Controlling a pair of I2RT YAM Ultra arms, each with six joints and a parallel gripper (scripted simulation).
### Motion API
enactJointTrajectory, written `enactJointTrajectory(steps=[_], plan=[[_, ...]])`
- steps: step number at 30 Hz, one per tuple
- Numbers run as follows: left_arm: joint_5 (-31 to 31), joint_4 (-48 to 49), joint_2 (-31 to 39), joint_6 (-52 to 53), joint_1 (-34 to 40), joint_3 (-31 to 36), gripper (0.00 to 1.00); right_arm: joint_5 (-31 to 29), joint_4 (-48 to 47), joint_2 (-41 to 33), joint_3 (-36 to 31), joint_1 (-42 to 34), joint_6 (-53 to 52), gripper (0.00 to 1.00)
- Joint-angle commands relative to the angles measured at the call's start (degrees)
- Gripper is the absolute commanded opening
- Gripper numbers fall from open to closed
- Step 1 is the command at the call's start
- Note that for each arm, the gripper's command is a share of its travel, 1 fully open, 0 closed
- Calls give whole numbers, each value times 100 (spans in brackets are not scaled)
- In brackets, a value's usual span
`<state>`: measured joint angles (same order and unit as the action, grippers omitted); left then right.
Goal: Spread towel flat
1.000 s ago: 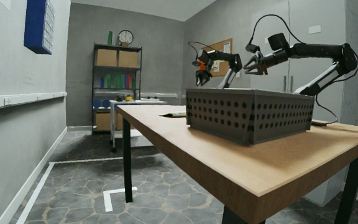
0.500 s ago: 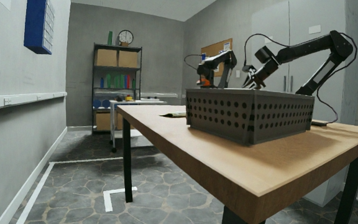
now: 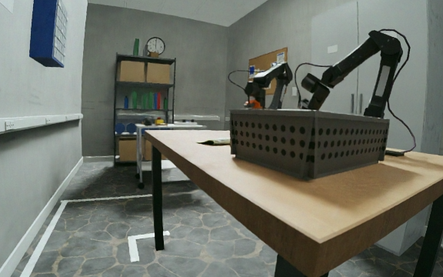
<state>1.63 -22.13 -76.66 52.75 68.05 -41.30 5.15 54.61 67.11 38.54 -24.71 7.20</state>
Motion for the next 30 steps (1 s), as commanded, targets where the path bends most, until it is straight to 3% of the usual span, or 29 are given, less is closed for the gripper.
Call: enactJointTrajectory(steps=[1, 9, 11, 19, 30], plan=[[98, -119, -657, 256, 287, -482, 34, 17, -97, -54, 175, -77, -20, 34], [467, -1364, -1610, 1336, 98, -1655, 34, 16, -80, -48, 174, -77, -21, 34], [467, -1364, -1610, 1336, 98, -1655, 34, 16, -80, -48, 174, -77, -21, 34], [621, -2892, -2508, 2523, 82, -2954, 34, 16, -80, -48, 174, -77, -21, 34], [589, -3148, -2678, 2613, 102, -3197, 34, 16, -80, -48, 174, -77, -21, 34]])
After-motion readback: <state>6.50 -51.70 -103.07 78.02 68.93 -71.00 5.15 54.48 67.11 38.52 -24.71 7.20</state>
